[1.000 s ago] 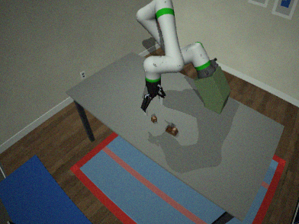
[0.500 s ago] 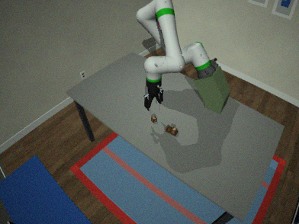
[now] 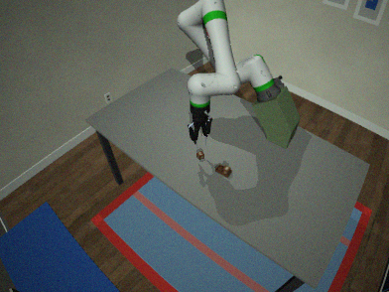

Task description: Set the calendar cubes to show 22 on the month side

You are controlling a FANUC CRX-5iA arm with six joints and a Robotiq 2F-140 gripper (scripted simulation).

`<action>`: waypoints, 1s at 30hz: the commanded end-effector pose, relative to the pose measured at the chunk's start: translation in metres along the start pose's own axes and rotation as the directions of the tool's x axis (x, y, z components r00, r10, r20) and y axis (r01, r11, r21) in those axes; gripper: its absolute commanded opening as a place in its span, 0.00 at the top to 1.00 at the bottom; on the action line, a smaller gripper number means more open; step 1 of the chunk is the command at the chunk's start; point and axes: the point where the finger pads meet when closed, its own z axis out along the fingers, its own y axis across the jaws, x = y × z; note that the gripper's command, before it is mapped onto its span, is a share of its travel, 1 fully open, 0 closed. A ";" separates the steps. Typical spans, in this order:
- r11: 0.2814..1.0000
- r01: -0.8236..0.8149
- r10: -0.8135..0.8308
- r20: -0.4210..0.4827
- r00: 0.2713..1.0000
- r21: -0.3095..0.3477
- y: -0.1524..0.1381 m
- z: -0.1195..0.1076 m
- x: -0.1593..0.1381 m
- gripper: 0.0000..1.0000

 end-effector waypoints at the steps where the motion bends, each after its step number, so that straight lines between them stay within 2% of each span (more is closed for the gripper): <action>1: 1.000 0.000 0.000 0.000 1.000 0.000 0.000 0.000 0.000 0.71; 19: 1.000 0.000 0.000 0.000 1.000 0.000 0.000 0.001 0.000 0.71; 30: 1.000 0.000 0.000 0.000 1.000 0.001 0.000 0.010 0.000 0.71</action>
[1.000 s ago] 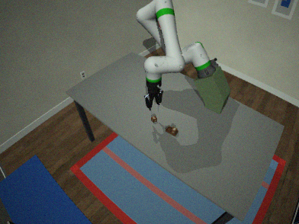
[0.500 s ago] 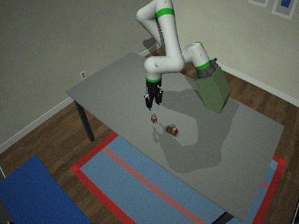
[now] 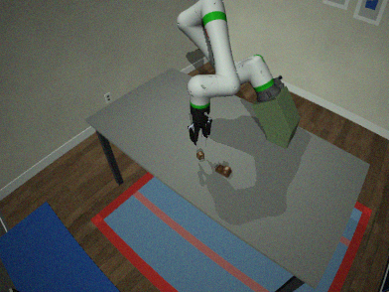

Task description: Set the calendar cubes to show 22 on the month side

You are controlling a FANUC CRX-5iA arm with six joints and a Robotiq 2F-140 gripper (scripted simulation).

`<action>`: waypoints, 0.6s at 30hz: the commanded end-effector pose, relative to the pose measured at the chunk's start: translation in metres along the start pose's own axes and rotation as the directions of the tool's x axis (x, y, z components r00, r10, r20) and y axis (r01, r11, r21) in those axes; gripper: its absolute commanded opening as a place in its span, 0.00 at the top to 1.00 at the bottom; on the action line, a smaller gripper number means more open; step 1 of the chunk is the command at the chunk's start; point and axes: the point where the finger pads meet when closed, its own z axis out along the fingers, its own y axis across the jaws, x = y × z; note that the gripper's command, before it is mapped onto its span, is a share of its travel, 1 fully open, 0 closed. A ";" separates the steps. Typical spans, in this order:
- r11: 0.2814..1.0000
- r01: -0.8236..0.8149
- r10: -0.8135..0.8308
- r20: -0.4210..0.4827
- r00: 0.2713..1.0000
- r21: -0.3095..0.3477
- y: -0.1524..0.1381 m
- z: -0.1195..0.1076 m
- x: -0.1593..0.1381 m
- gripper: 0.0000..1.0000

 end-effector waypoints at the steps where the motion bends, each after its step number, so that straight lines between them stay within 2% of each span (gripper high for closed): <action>1: 1.000 0.000 0.000 0.000 1.000 0.000 0.000 0.004 0.000 0.71; 18: 1.000 0.000 0.000 0.000 1.000 0.000 0.000 0.027 -0.001 0.71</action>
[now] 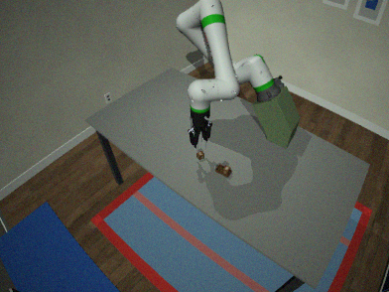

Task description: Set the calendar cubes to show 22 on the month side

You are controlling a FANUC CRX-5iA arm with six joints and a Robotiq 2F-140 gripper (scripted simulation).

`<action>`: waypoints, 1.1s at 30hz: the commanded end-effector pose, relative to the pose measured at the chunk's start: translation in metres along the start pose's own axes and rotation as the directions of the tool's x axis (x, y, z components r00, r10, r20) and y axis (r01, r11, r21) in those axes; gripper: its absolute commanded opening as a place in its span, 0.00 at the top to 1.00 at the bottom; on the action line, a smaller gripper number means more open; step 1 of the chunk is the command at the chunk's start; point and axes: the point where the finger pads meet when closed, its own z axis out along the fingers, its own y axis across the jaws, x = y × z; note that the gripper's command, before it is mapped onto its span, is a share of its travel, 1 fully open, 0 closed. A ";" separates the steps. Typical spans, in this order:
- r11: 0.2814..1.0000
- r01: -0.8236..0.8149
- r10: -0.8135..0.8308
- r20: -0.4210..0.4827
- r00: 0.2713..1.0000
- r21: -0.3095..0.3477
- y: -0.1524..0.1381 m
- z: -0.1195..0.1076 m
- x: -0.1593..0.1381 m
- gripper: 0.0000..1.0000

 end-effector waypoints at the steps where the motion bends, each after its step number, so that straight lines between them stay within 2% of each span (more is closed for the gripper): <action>1: 1.000 0.000 0.000 0.000 1.000 0.001 0.000 0.005 0.000 0.71; 17: 1.000 0.000 0.000 0.000 1.000 0.001 0.000 0.019 0.000 0.71; 33: 1.000 0.000 0.000 0.000 1.000 0.001 0.000 0.021 0.000 0.71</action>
